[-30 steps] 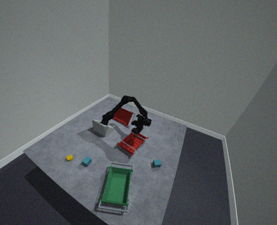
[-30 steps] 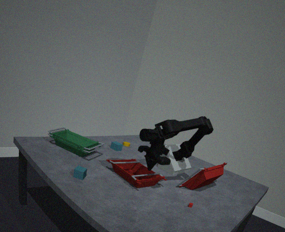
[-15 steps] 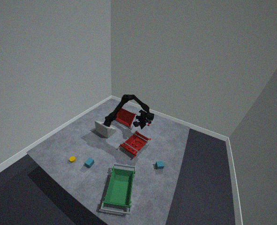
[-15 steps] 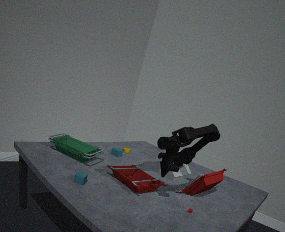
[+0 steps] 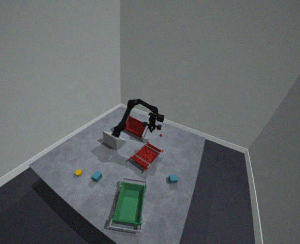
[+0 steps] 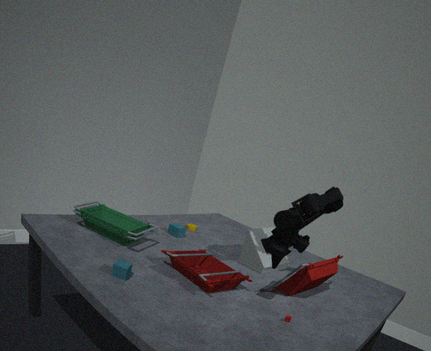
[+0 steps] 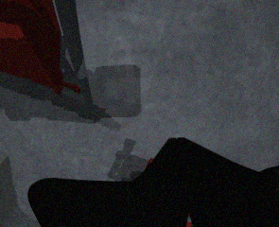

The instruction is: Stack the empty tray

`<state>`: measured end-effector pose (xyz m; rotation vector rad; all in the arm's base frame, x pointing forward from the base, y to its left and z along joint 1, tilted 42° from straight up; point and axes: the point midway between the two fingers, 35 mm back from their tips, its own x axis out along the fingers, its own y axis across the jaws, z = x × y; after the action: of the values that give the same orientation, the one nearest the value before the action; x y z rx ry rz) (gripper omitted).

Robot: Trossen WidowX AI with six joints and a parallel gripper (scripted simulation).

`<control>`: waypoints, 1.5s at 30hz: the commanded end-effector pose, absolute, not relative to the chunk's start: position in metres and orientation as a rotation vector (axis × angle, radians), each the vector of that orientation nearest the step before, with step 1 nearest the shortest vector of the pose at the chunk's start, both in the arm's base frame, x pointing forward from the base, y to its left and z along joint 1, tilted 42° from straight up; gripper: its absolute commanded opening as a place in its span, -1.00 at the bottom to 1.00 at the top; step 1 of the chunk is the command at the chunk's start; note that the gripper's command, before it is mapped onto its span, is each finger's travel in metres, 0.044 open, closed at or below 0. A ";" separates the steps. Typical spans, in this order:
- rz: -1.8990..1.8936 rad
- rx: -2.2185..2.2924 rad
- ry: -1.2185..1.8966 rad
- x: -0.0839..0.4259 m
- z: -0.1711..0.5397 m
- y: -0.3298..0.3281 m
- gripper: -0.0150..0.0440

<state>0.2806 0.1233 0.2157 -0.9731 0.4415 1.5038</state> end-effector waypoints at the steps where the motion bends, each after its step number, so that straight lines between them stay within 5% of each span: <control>1: 1.290 -0.574 0.789 0.218 0.242 0.138 -0.49; 31: 0.543 0.600 1.462 0.056 0.280 0.130 -0.49; 45: 0.524 0.624 1.473 0.052 0.280 0.129 -0.49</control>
<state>0.0587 0.1308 0.2810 0.5743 1.4449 0.5817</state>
